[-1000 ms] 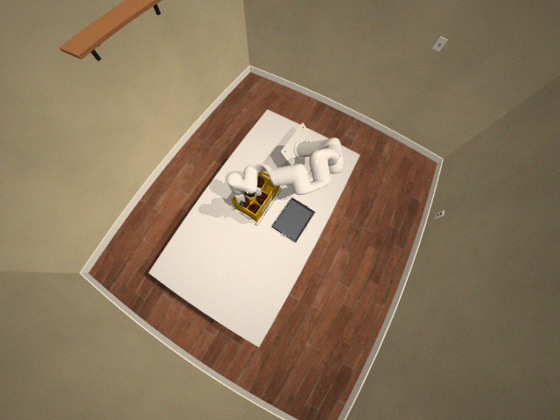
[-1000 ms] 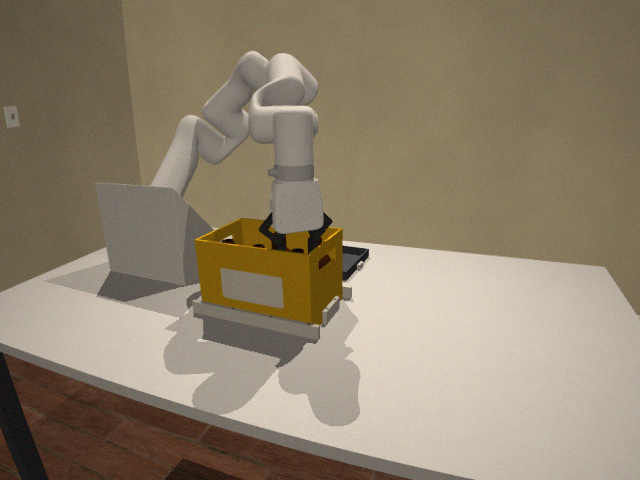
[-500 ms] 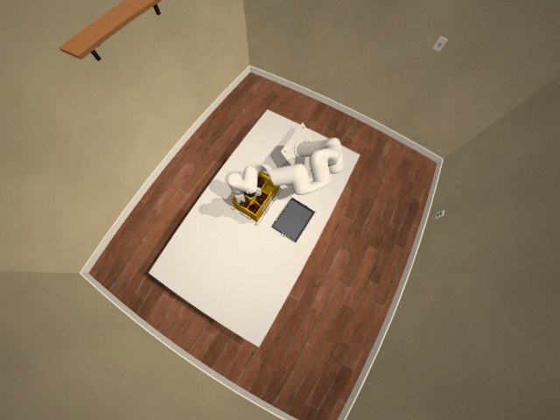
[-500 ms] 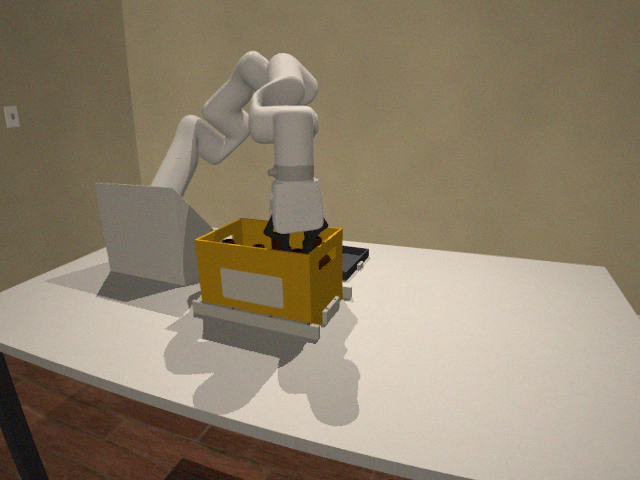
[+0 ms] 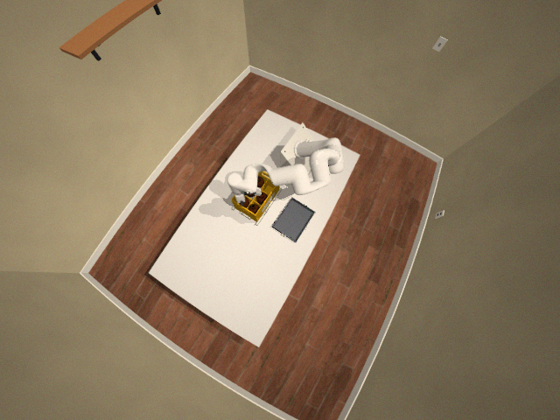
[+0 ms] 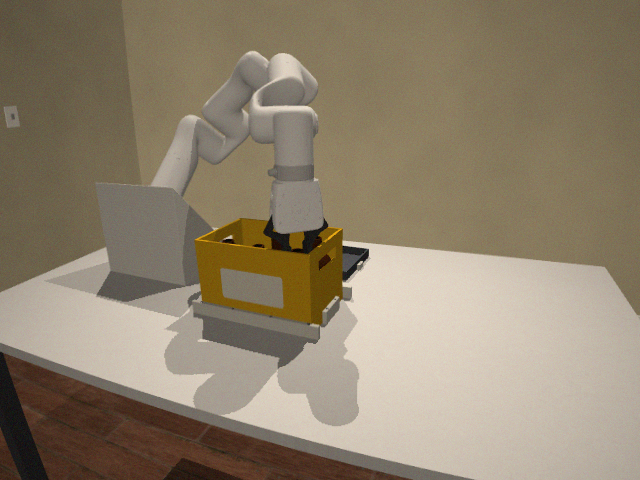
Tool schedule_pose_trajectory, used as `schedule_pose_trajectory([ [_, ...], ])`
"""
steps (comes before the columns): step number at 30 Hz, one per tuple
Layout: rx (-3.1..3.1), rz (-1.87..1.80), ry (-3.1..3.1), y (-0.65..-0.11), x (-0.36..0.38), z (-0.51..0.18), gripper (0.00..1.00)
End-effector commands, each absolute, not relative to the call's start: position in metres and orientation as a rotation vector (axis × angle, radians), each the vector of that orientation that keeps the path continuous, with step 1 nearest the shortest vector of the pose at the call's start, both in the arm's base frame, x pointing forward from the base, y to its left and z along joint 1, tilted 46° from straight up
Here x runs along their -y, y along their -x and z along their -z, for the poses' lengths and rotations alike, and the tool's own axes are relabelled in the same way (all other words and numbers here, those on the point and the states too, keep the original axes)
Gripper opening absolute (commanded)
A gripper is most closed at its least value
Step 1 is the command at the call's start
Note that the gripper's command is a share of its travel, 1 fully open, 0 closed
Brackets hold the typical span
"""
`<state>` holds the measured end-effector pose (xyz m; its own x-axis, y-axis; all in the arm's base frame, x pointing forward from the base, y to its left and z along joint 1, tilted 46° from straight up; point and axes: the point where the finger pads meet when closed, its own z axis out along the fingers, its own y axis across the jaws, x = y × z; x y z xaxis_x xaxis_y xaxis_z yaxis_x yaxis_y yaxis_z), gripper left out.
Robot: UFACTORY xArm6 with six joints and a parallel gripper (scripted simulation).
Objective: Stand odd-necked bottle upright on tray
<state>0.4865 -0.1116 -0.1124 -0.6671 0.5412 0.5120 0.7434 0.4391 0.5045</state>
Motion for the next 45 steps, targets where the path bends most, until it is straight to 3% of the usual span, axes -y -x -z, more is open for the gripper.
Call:
schedule_pose_trajectory([
  [1,2.423,1.056,1.112,-0.4877,0.1132,0.1112,0.00],
  [18,2.423,1.056,1.112,-0.4877,0.1132,0.1112,0.00],
  [19,2.423,1.056,1.112,-0.4877,0.1132,0.1112,0.65],
  [45,2.423,1.056,1.112,-0.4877,0.1132,0.1112,0.65],
])
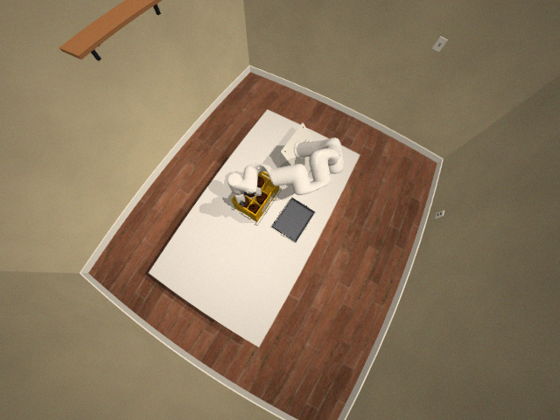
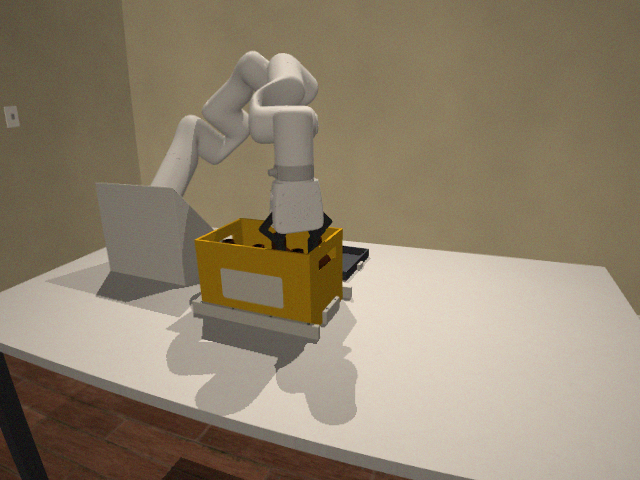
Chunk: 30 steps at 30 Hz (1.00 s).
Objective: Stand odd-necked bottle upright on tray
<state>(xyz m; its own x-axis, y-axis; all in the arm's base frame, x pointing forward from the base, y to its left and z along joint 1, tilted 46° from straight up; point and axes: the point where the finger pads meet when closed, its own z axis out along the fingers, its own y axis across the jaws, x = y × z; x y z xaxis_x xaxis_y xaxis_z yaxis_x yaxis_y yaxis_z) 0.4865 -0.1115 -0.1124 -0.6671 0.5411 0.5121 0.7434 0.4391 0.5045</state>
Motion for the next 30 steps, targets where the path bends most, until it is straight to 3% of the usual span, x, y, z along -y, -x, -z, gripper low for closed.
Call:
schedule_pose_trajectory([
  [1,2.423,1.056,1.112,-0.488,0.113,0.111,0.65],
  [30,2.423,1.056,1.112,-0.486,0.141,0.084,0.65],
])
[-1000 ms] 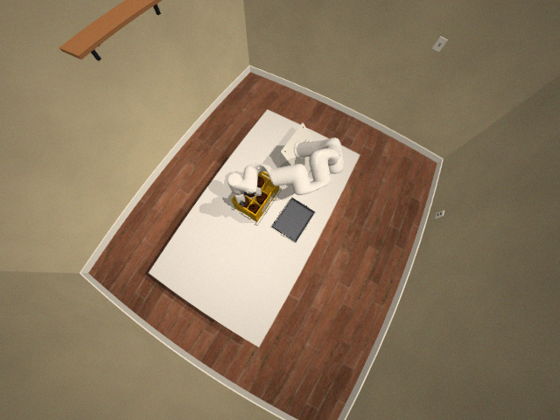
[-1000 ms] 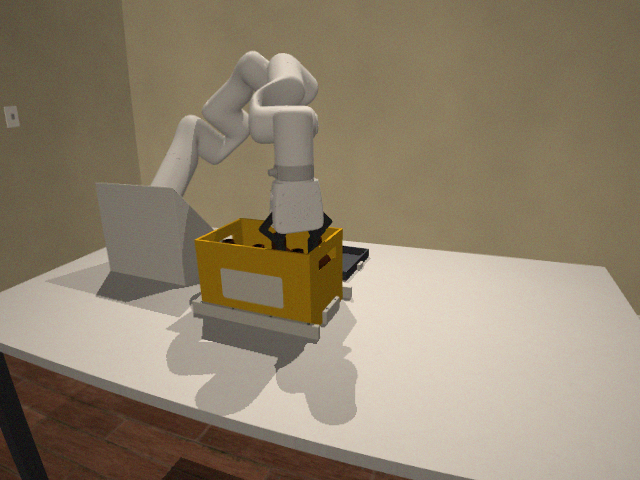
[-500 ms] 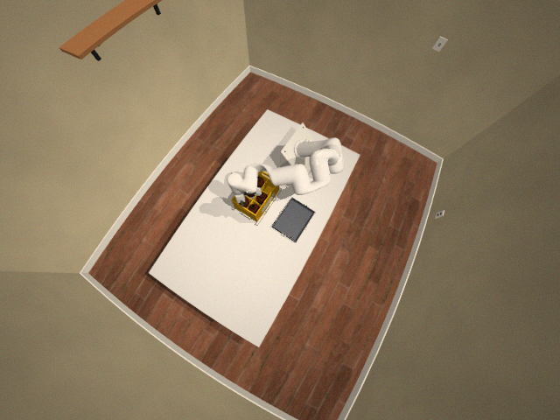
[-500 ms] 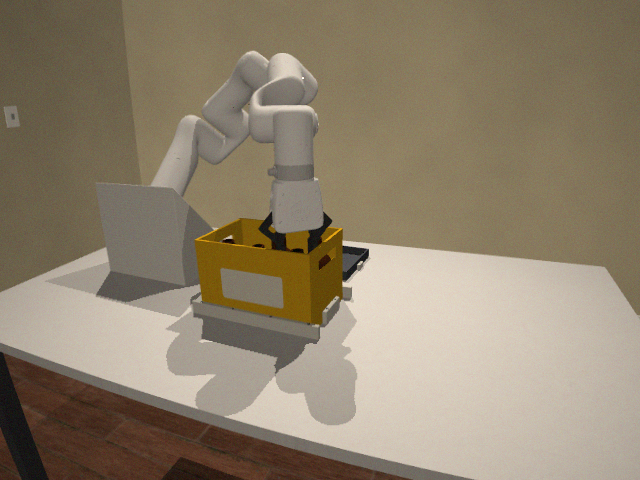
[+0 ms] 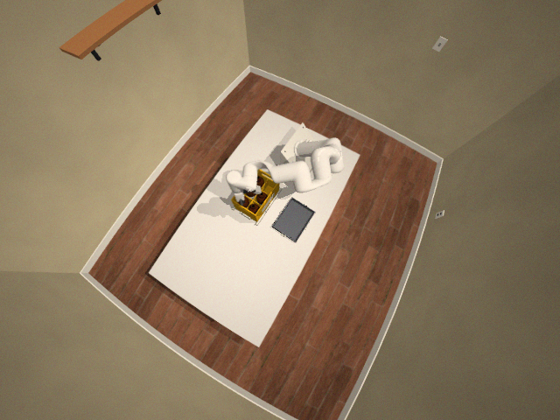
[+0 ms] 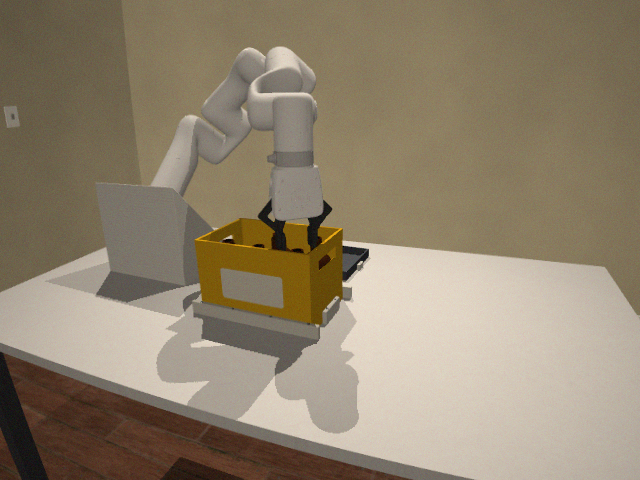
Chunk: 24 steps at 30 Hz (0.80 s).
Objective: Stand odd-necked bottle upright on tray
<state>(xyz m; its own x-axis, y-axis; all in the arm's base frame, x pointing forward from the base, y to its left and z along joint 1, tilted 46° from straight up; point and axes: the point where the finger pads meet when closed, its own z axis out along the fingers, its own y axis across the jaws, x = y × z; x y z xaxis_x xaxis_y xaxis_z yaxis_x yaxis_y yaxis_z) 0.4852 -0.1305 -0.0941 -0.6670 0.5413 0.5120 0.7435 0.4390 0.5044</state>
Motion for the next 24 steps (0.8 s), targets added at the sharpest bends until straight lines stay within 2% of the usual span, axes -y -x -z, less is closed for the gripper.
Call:
schedule_pose_trajectory([
  [1,2.423,1.056,1.112,-0.486,0.144,0.081,0.65],
  [24,2.423,1.056,1.112,-0.483,0.173,0.053,0.65],
])
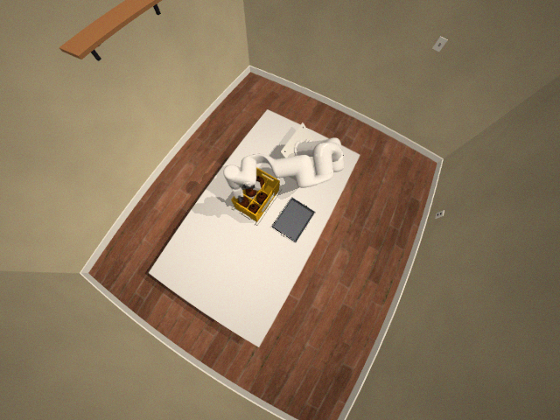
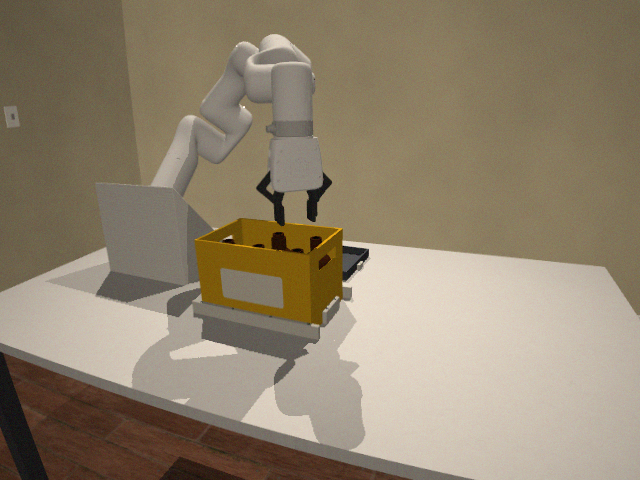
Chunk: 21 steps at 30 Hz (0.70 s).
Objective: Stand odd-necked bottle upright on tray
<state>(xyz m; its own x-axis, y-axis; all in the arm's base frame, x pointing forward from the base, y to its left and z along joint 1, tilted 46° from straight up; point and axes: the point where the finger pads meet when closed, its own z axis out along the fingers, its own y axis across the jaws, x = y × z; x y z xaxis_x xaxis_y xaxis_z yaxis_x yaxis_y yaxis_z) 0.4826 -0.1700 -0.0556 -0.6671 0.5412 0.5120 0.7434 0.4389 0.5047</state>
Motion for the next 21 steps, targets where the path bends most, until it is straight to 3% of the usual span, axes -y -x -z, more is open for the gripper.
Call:
schedule_pose_trajectory([
  [1,2.423,1.056,1.112,-0.4834,0.1731,0.0529,0.65],
  [4,2.423,1.056,1.112,-0.4834,0.1733,0.0528,0.65],
  [5,2.423,1.056,1.112,-0.4834,0.1733,0.0528,0.00],
  [21,2.423,1.056,1.112,-0.4834,0.1733,0.0528,0.00],
])
